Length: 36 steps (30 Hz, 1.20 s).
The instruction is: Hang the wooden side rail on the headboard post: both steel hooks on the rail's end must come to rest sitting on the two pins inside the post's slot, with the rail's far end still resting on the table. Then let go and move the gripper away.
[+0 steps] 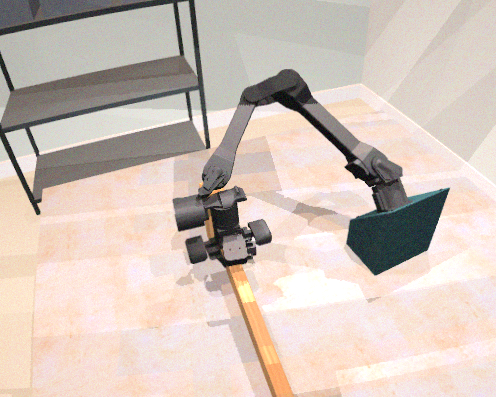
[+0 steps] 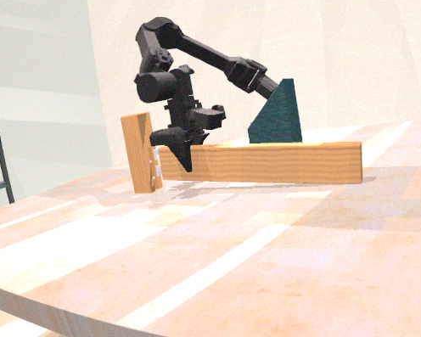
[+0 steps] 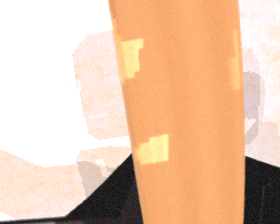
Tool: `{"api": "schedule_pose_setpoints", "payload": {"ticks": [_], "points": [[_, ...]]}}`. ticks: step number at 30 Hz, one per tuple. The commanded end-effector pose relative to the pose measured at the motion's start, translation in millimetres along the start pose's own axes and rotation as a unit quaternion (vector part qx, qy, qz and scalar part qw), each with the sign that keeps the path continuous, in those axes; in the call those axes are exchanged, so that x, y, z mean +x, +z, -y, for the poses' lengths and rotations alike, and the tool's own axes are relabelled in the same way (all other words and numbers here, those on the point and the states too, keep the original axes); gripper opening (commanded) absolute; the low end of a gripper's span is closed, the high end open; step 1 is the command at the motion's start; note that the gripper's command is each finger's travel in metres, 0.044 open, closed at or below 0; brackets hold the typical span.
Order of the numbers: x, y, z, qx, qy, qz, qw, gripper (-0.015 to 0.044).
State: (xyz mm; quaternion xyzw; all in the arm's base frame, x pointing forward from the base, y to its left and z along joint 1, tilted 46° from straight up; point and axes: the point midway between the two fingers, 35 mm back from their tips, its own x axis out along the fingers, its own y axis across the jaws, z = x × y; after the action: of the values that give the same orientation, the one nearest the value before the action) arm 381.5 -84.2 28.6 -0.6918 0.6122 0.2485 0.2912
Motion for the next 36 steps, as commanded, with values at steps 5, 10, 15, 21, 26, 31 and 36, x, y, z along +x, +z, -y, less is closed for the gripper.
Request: {"api": "schedule_pose_setpoints", "payload": {"ticks": [5, 10, 15, 21, 26, 31, 36], "points": [[-5.5, -1.9, 4.8, 0.001, -0.008, 0.000, 1.000, 0.0000], [-5.9, -2.5, 4.6, 0.001, -0.008, 0.000, 1.000, 0.0000], [-6.0, -3.0, 5.1, 0.002, -0.008, 0.000, 1.000, 0.0000], [-5.8, -3.6, 5.5, 0.002, -0.008, 0.000, 1.000, 0.0000], [-5.5, -4.2, 4.9, 0.001, -0.008, 0.000, 1.000, 0.0000], [-4.9, -4.8, 4.4, 0.001, -0.008, 0.000, 1.000, 0.0000], [-4.4, -5.4, 3.9, 0.001, -0.008, 0.000, 1.000, 0.0000]]}}
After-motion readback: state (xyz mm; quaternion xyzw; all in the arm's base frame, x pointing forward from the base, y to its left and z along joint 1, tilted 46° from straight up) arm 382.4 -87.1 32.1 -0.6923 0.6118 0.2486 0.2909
